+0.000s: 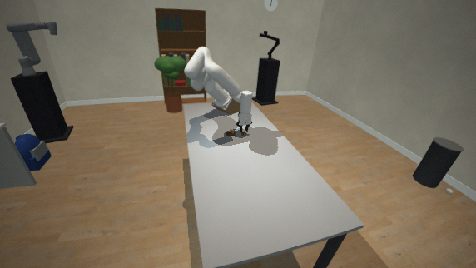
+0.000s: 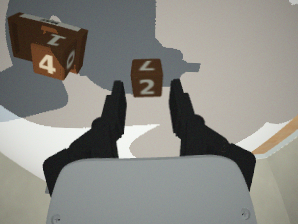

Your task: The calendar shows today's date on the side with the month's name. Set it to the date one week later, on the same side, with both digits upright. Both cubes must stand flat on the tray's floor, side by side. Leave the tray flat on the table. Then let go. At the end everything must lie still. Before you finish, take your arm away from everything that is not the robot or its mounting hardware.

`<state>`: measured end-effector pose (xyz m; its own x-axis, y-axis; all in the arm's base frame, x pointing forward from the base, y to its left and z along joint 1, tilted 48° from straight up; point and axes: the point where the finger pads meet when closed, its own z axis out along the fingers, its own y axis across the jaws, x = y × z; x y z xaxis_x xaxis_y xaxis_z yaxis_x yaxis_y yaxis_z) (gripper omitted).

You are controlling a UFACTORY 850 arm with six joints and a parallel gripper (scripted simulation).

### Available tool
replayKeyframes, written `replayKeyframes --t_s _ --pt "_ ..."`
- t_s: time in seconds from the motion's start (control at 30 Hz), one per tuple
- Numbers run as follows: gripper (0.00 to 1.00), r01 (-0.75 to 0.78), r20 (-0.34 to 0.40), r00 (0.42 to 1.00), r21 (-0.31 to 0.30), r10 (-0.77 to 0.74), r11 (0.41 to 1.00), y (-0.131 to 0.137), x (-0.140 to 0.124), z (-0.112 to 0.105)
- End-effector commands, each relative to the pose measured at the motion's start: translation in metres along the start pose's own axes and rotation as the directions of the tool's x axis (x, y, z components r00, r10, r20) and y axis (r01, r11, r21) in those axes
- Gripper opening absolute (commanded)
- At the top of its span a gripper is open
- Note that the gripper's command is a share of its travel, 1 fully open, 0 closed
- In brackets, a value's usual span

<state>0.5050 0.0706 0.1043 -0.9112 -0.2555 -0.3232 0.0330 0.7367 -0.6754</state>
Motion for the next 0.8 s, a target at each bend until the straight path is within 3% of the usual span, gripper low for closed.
replayKeyframes --t_s 0.0,0.57,0.77 --pt "0.47 0.000 0.001 1.000 0.000 0.000 1.000 0.000 -0.001 0.000" --pt "0.47 0.000 0.001 1.000 0.000 0.000 1.000 0.000 -0.001 -0.004" --pt "0.47 0.000 0.001 1.000 0.000 0.000 1.000 0.000 0.000 -0.022"
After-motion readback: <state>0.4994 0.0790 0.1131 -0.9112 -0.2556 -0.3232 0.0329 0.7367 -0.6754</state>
